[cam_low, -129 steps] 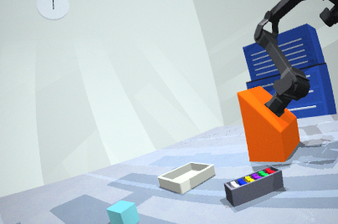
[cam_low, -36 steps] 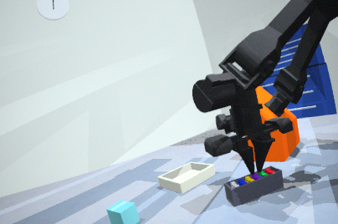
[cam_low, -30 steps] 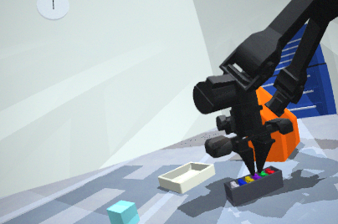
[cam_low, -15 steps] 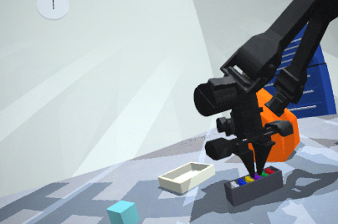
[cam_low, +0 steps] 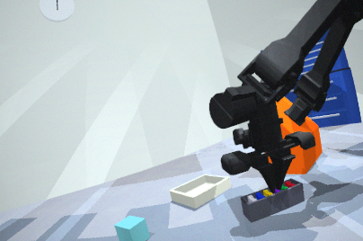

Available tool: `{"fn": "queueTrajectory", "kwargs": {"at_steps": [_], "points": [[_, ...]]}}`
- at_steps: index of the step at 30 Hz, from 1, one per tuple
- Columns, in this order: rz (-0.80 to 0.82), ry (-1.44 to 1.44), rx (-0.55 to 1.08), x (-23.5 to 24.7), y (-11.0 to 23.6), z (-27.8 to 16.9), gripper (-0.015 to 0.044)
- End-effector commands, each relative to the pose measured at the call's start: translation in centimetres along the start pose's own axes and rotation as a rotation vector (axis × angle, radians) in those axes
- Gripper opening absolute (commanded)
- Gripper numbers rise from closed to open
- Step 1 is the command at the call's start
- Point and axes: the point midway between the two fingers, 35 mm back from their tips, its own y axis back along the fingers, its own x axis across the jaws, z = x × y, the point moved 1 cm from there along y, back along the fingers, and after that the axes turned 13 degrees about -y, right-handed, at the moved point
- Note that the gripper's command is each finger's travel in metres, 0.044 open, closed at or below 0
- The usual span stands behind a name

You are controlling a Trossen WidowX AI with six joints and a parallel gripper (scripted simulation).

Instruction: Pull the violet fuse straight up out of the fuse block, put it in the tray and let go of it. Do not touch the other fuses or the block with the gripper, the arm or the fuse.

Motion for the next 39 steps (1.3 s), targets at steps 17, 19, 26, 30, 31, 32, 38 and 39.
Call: {"fn": "queueTrajectory", "kwargs": {"at_steps": [17, 19, 26, 30, 31, 32, 38, 39], "points": [[0.001, 0.0, 0.0, 0.1, 0.5, 0.0, 0.0], [0.001, 0.0, 0.0, 0.1, 0.6, 0.0, 0.0], [0.001, -0.001, 0.0, 0.1, 0.9, 0.0, 0.0], [0.001, -0.001, 0.0, 0.1, 1.1, 0.0, 0.0], [0.001, -0.001, 0.0, 0.1, 1.2, 0.0, 0.0], [0.001, -0.001, 0.0, 0.1, 1.2, 0.0, 0.0], [0.001, -0.001, 0.0, 0.1, 1.5, 0.0, 0.0], [0.0, -0.002, 0.0, 0.1, 1.6, 0.0, 0.0]]}}
